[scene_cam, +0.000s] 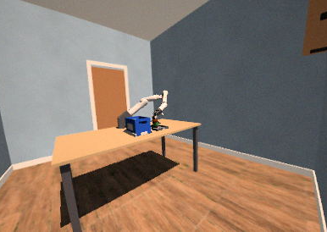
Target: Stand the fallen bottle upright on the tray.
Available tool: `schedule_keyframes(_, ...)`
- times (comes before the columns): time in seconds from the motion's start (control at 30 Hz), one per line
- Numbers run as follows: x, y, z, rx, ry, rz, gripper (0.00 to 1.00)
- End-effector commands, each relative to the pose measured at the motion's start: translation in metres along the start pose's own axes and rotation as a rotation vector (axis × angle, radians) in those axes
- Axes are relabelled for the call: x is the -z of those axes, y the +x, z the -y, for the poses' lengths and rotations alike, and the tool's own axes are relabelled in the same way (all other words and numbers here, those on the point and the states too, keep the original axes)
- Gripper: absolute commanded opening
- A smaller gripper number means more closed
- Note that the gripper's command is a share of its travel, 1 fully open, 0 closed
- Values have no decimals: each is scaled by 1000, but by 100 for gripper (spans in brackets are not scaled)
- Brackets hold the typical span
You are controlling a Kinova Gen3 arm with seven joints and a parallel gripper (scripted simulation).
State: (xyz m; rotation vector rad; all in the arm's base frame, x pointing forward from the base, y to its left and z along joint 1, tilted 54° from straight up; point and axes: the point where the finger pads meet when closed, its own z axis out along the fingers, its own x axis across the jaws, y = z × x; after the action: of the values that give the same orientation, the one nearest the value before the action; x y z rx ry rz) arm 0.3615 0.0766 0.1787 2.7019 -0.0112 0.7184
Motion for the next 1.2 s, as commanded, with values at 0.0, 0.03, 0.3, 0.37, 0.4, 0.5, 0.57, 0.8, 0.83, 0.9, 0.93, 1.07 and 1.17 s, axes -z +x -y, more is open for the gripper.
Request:
schedule_keyframes(0.0,0,0,-1,-1,0,1,0)
schedule_keyframes(0.03,0,0,-1,-1,0,1,0)
schedule_keyframes(0.3,0,0,-1,-1,0,1,100)
schedule_keyframes(0.37,0,0,-1,-1,0,1,100)
schedule_keyframes(0.4,0,0,-1,-1,0,1,100)
schedule_keyframes(0.5,0,0,-1,-1,0,1,100)
schedule_keyframes(0.57,0,0,-1,-1,0,1,100)
schedule_keyframes(0.8,0,0,-1,-1,0,1,100)
schedule_keyframes(0.83,0,0,-1,-1,0,1,100)
schedule_keyframes(0.9,0,0,-1,-1,0,1,100)
schedule_keyframes(0.93,0,0,-1,-1,0,1,100)
schedule_keyframes(1.07,0,0,-1,-1,0,1,100)
schedule_keyframes(1.17,0,0,-1,-1,0,1,100)
